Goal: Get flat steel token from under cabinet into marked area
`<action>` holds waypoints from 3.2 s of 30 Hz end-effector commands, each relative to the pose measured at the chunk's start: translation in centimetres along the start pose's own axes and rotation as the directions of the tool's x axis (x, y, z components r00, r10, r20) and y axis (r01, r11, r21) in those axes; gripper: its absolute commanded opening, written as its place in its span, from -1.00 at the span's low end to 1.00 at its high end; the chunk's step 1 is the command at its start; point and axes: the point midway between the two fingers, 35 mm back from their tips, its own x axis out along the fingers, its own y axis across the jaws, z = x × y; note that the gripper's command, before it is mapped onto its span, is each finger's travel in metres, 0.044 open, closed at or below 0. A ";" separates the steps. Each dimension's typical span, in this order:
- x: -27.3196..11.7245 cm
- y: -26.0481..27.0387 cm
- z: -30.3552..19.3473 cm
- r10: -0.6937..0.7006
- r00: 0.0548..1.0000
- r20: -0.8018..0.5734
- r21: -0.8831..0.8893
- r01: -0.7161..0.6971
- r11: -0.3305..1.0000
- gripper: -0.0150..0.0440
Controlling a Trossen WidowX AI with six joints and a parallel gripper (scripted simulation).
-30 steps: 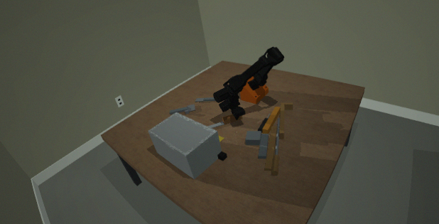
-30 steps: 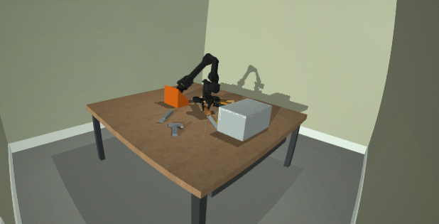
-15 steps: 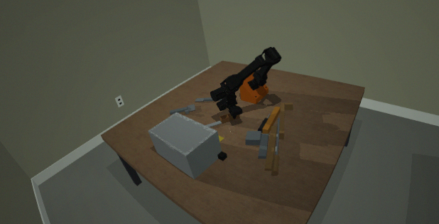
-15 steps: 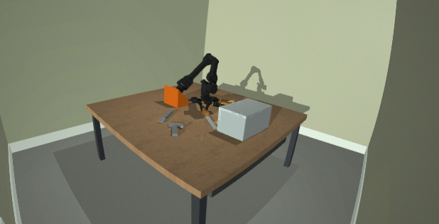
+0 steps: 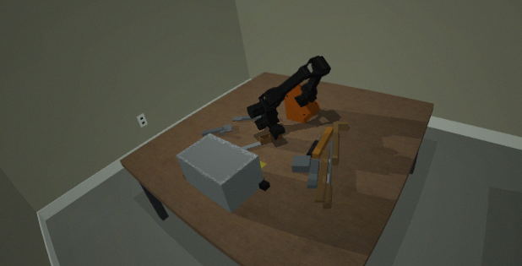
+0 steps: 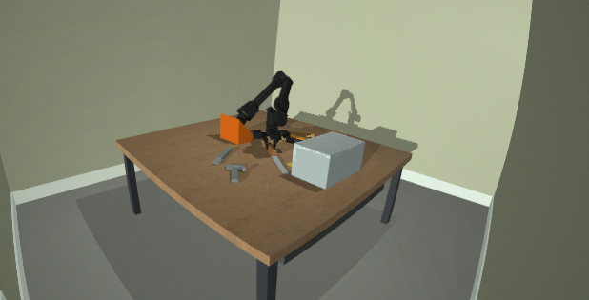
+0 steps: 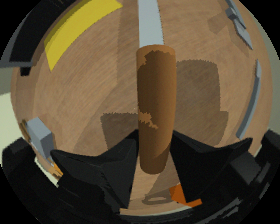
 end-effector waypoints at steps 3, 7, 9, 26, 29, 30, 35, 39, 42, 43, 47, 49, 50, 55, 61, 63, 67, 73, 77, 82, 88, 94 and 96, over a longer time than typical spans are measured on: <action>-0.1 -0.8 0.4 -0.002 1.000 0.004 0.004 0.001 1.000 -0.49; -0.1 -1.3 0.6 -0.002 1.000 0.005 0.004 0.002 1.000 -0.49; -0.1 -1.6 0.7 -0.002 1.000 0.005 0.004 0.002 1.000 -0.49; -0.2 -3.6 1.5 -0.003 1.000 0.005 0.003 0.003 1.000 -0.49; -0.2 -4.0 1.6 -0.003 1.000 0.005 0.003 0.003 1.000 -0.49; -0.2 -4.1 1.7 -0.003 1.000 0.005 0.003 0.003 1.000 -0.49; -0.2 -4.7 1.9 -0.003 1.000 0.005 0.003 0.003 1.000 -0.49; -0.2 -5.1 2.1 -0.003 1.000 0.006 0.003 0.003 1.000 -0.49; -0.2 -5.5 2.3 -0.004 1.000 0.006 0.003 0.003 1.000 -0.49; -0.2 -5.6 2.3 -0.004 1.000 0.006 0.003 0.004 1.000 -0.49; -0.2 -6.1 2.5 -0.004 1.000 0.006 0.003 0.004 1.000 -0.49; -0.2 -6.3 2.6 -0.004 1.000 0.006 0.003 0.004 1.000 -0.49; -0.2 -6.4 2.6 -0.004 1.000 0.006 0.003 0.004 1.000 -0.49; -0.2 -7.0 2.9 -0.004 1.000 0.007 0.003 0.004 1.000 -0.49; -0.2 -7.7 3.1 -0.005 1.000 0.007 0.003 0.005 1.000 -0.49; -0.2 -7.9 3.2 -0.005 1.000 0.007 0.003 0.005 1.000 -0.49; -0.2 -8.4 3.4 -0.005 1.000 0.007 0.003 0.005 1.000 -0.49; -0.2 -9.1 3.7 -0.005 1.000 0.007 0.003 0.005 1.000 -0.49; -0.2 -9.6 3.8 -0.006 1.000 0.008 0.003 0.006 1.000 -0.49; -0.3 -10.1 4.1 -0.006 1.000 0.008 0.003 0.006 1.000 -0.49; -0.3 -10.8 4.3 -0.006 1.000 0.008 0.003 0.006 1.000 -0.49; -0.3 -11.5 4.6 -0.007 1.000 0.009 0.003 0.007 1.000 -0.49; -0.3 -11.7 4.7 -0.007 1.000 0.009 0.003 0.007 1.000 -0.49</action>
